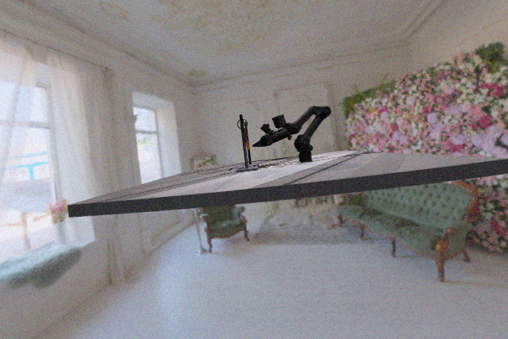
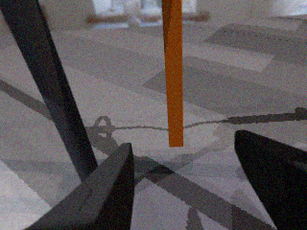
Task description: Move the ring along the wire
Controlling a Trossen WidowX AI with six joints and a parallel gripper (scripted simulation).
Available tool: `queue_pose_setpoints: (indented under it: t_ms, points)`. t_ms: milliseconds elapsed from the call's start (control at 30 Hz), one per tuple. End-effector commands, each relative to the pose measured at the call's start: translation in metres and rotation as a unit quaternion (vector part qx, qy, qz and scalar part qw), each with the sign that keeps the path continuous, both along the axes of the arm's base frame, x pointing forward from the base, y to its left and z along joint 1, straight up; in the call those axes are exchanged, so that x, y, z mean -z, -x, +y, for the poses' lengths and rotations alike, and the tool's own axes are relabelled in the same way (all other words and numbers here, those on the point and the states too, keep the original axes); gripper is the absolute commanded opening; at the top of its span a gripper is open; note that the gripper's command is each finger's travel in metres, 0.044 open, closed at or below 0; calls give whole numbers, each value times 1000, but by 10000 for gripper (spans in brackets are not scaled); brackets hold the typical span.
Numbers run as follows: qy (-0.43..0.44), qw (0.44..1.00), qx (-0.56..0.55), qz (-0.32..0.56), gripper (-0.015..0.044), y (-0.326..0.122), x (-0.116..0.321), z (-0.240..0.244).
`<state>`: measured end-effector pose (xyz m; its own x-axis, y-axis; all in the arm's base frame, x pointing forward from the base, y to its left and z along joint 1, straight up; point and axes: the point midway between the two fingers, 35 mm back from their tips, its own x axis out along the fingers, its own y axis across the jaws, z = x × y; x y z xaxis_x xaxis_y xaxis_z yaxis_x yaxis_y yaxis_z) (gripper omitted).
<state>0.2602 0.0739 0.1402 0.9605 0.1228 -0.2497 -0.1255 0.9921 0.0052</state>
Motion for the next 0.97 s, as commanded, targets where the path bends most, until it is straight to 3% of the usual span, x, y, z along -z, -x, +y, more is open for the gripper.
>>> queue_pose_setpoints:
  t_ms: [0,133,933]
  points:
    - [-5,1000,1,-6,344,18,-9,-2]
    - [-5,1000,1,-6,440,37,-11,-6]
    - [-5,1000,1,-6,440,40,-12,-7]
